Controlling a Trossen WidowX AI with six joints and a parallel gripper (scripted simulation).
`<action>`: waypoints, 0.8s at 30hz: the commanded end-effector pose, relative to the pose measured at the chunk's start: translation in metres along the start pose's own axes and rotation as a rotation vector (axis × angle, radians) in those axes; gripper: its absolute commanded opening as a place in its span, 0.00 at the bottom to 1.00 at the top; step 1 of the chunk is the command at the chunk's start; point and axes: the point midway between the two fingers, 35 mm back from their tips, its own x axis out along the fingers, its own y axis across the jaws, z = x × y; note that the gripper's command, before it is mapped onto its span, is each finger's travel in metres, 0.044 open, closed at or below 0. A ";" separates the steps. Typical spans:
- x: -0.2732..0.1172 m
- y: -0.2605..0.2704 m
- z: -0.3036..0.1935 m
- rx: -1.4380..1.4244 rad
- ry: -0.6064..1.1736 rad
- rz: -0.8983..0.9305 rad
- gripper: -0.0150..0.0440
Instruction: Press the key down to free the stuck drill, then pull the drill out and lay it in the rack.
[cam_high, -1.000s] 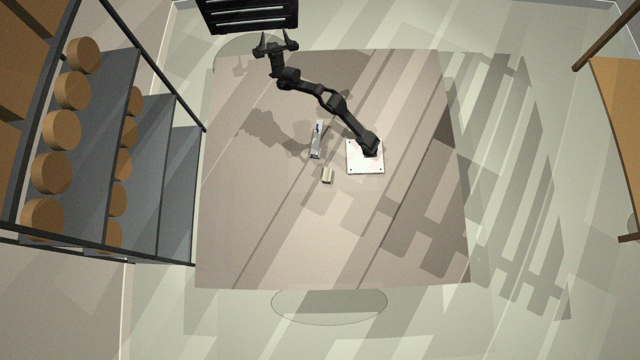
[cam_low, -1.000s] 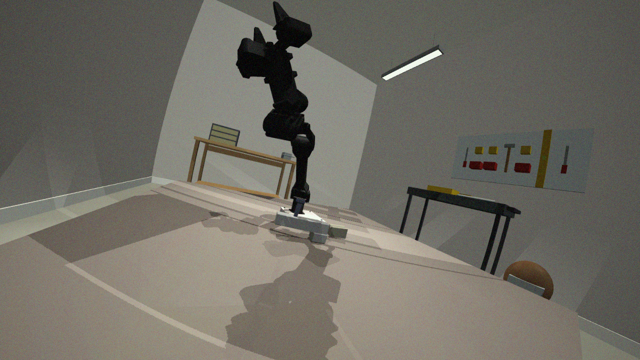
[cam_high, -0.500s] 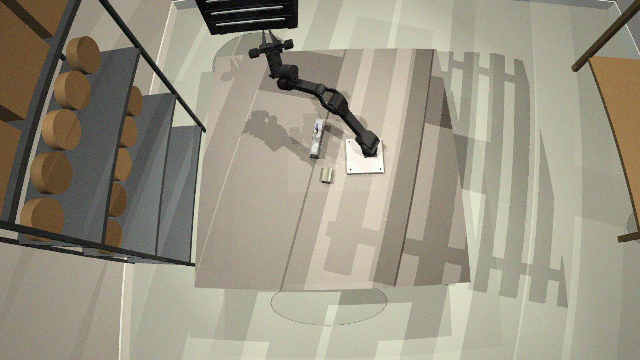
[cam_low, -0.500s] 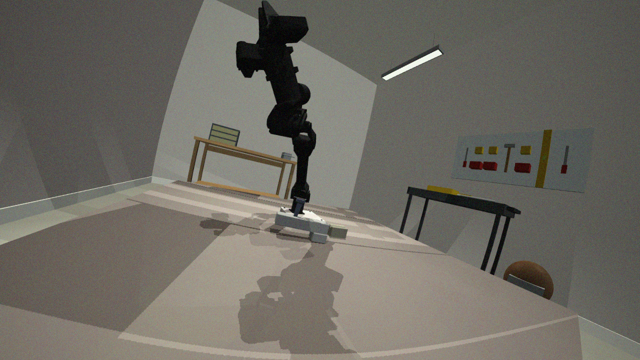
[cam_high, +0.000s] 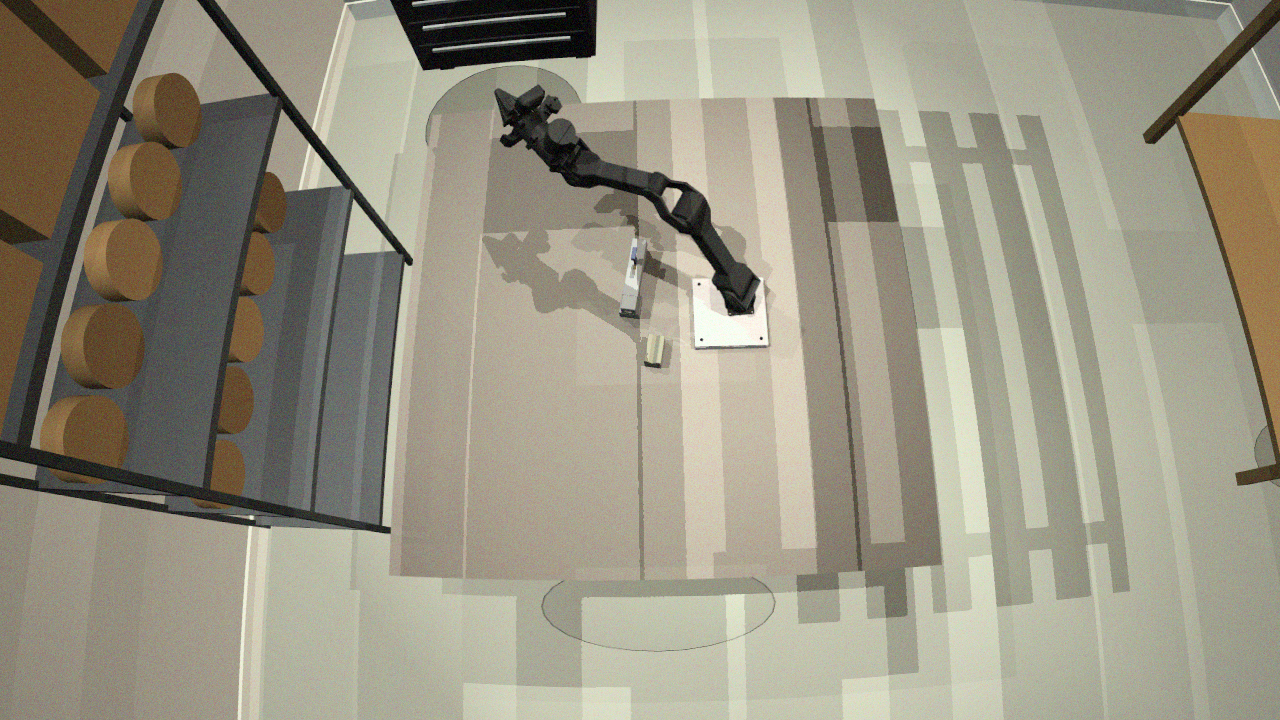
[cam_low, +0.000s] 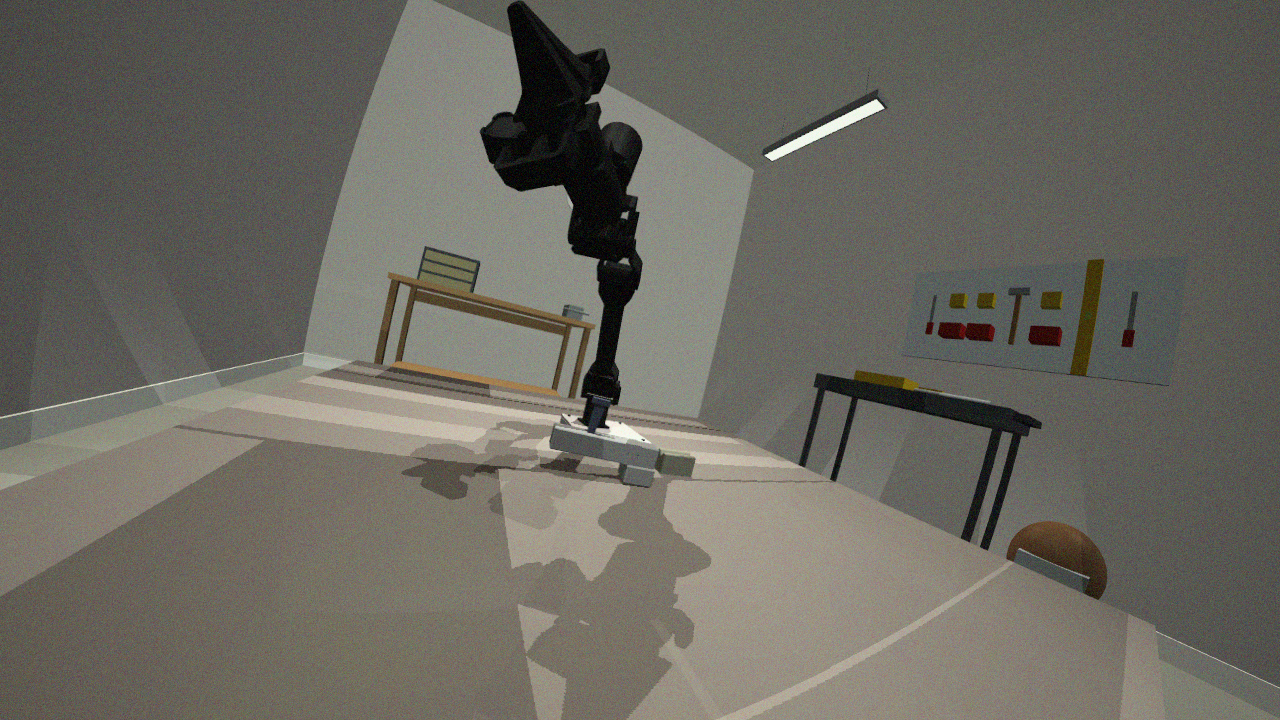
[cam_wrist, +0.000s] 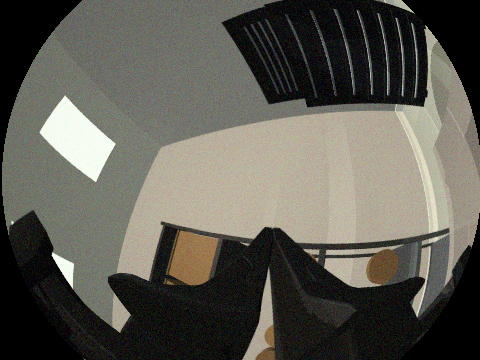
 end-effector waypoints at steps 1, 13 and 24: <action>-0.041 -0.069 -0.008 -0.491 0.126 -0.400 0.25; -0.133 -0.128 0.000 -1.017 0.484 -0.823 0.25; -0.256 -0.148 0.021 -1.385 1.049 -1.137 0.25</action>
